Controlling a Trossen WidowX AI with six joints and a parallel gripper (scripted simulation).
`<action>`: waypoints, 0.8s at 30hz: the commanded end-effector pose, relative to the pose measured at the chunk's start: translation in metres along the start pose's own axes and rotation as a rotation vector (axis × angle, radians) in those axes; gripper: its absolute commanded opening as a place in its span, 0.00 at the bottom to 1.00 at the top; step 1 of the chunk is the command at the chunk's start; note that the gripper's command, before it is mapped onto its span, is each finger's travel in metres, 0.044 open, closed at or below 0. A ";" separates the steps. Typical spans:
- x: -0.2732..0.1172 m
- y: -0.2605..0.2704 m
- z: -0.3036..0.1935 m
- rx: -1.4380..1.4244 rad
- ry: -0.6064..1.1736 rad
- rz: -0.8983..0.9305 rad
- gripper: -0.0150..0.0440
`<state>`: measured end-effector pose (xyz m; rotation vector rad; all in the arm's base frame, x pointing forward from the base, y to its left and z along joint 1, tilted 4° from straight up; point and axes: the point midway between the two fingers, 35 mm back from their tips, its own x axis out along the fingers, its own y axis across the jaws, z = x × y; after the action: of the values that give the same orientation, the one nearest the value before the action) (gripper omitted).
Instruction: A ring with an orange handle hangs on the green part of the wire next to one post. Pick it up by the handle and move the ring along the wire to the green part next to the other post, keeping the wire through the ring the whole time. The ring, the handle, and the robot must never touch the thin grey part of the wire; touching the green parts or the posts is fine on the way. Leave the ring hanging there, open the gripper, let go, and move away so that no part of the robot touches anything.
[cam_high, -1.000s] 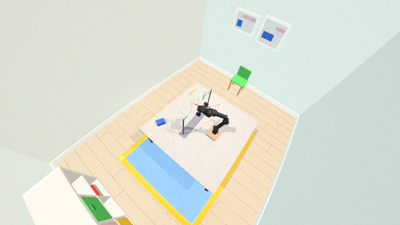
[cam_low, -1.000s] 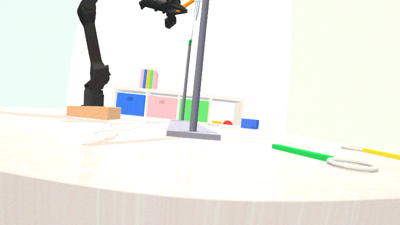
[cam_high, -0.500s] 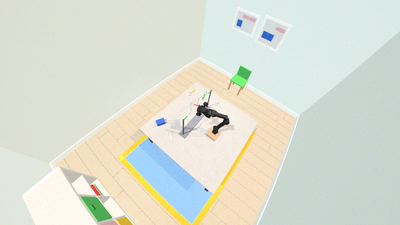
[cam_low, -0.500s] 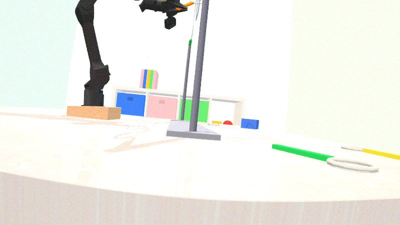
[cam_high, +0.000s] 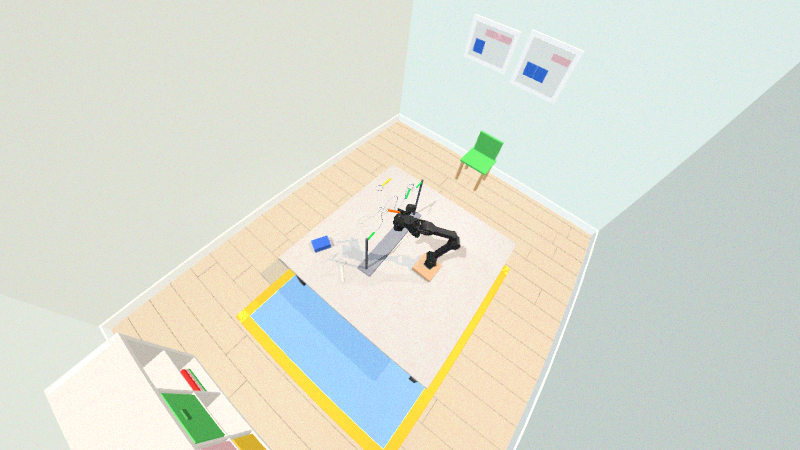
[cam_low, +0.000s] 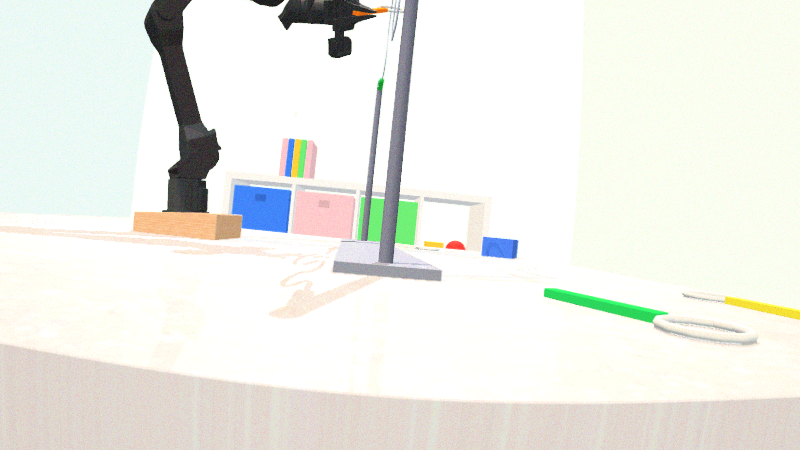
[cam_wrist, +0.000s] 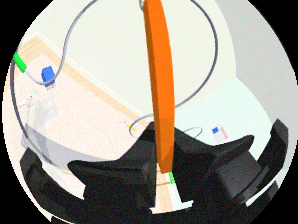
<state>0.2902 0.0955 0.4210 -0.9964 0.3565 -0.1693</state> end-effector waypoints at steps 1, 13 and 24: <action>0.000 -0.002 -0.001 -0.045 -0.003 -0.028 0.00; 0.000 -0.008 0.000 -0.179 -0.020 -0.098 0.00; 0.000 -0.013 0.001 -0.301 -0.035 -0.163 0.00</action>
<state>0.2916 0.0911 0.4304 -1.2809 0.2822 -0.2341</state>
